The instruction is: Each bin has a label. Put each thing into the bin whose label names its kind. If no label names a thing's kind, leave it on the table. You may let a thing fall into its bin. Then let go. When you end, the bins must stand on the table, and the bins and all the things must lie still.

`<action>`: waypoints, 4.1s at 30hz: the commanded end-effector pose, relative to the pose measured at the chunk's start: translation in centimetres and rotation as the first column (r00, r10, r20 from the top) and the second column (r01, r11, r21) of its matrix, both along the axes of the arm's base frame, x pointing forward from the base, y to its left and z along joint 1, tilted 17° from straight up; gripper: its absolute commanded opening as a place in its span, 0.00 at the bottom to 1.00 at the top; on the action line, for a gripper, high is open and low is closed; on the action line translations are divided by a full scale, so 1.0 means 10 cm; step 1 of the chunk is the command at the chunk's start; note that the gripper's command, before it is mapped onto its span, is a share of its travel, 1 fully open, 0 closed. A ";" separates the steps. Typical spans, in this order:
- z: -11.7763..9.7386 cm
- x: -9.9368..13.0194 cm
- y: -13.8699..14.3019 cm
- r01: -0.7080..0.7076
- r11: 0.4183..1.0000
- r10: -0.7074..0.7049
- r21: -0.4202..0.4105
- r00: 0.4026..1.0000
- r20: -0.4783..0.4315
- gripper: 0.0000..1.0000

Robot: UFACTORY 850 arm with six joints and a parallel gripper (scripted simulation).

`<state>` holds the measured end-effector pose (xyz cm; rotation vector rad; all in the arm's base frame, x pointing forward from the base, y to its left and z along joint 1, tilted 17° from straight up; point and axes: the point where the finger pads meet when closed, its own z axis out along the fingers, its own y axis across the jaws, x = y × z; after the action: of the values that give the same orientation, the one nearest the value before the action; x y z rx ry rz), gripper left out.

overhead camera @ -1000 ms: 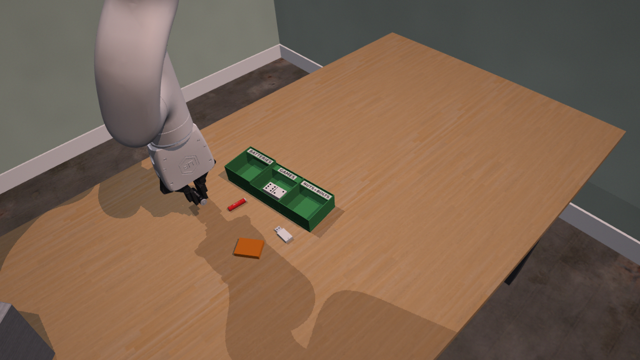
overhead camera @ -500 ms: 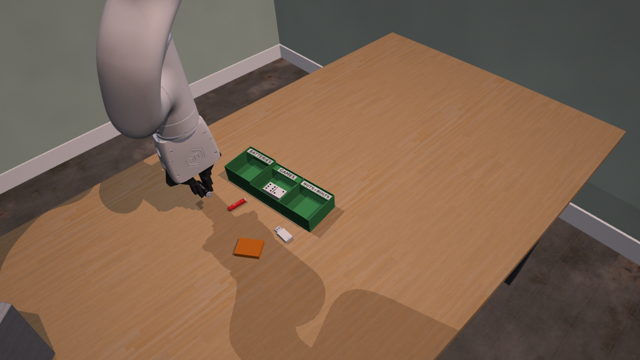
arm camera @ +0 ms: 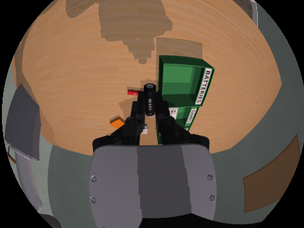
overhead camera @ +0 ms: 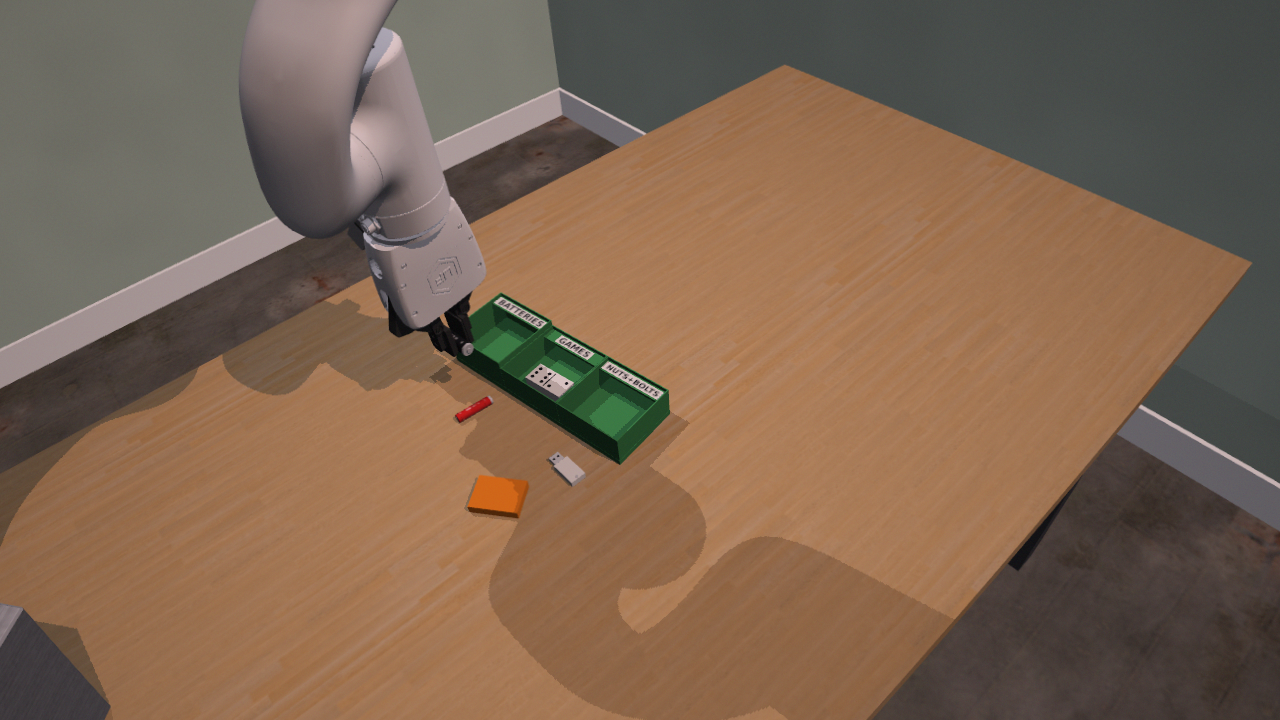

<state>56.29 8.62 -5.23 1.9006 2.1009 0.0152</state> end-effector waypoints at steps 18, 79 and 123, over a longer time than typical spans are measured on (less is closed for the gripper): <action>0.09 0.58 0.09 -0.004 1.000 0.003 -0.021 0.999 -0.042 0.00; -0.40 0.64 -0.03 -0.004 1.000 0.003 -0.021 0.999 -0.042 0.00; -0.16 0.59 0.03 -0.004 1.000 0.003 -0.021 0.999 -0.042 0.28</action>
<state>62.15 8.80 -7.20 1.9008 2.1238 -0.0484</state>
